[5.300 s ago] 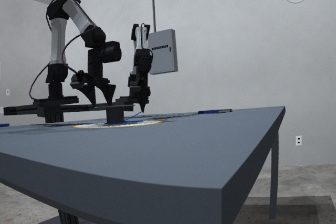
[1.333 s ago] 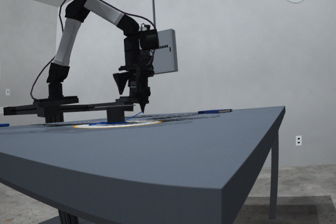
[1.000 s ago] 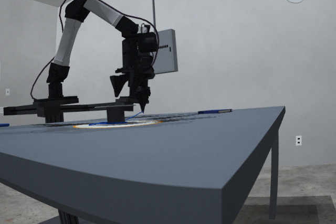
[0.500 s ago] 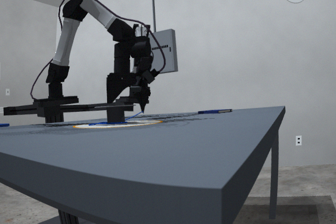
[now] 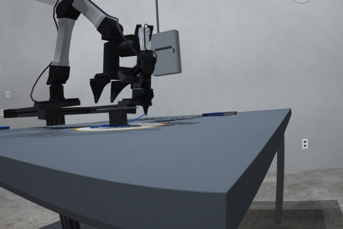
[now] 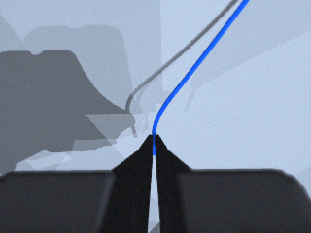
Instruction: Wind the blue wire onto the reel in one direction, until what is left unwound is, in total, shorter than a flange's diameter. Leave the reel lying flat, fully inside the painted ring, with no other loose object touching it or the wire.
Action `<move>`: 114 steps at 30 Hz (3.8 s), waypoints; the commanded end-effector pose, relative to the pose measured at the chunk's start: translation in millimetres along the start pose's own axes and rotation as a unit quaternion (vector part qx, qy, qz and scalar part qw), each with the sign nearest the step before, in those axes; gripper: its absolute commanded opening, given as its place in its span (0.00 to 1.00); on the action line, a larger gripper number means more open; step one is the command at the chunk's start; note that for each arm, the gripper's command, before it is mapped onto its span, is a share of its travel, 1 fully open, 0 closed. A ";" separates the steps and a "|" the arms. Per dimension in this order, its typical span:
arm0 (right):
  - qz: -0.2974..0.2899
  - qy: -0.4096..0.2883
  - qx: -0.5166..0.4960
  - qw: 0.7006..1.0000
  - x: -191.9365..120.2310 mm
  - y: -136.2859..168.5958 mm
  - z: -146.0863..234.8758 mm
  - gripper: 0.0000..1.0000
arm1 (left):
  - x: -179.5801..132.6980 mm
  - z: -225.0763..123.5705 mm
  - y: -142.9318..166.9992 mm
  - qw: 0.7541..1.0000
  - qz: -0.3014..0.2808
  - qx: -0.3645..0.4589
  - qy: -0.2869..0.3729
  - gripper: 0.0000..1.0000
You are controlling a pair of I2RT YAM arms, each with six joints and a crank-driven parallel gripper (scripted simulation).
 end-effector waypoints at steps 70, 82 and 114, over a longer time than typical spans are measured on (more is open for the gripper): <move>-0.035 -0.016 0.564 0.825 34.7 3.8 16.8 0.62 | -2.8 0.4 -5.1 1.000 -0.014 0.005 -0.003 0.00; -0.035 -0.016 0.562 0.826 41.1 3.0 17.0 0.50 | -3.7 1.1 -7.1 1.000 -0.012 0.006 -0.003 0.00; -0.053 0.017 -0.201 0.978 33.5 -102.3 -6.5 0.50 | -5.8 -0.7 -10.0 0.997 0.023 -0.069 -0.031 0.00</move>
Point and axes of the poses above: on each arm, the point where the finger pads meet when closed, its own x axis out along the fingers, its own z axis across the jaws, y = z × x, the point moved 2 cm from there along -x, back along the fingers, and after that the axes turned 7 degrees about -x, right-handed, at the moved point
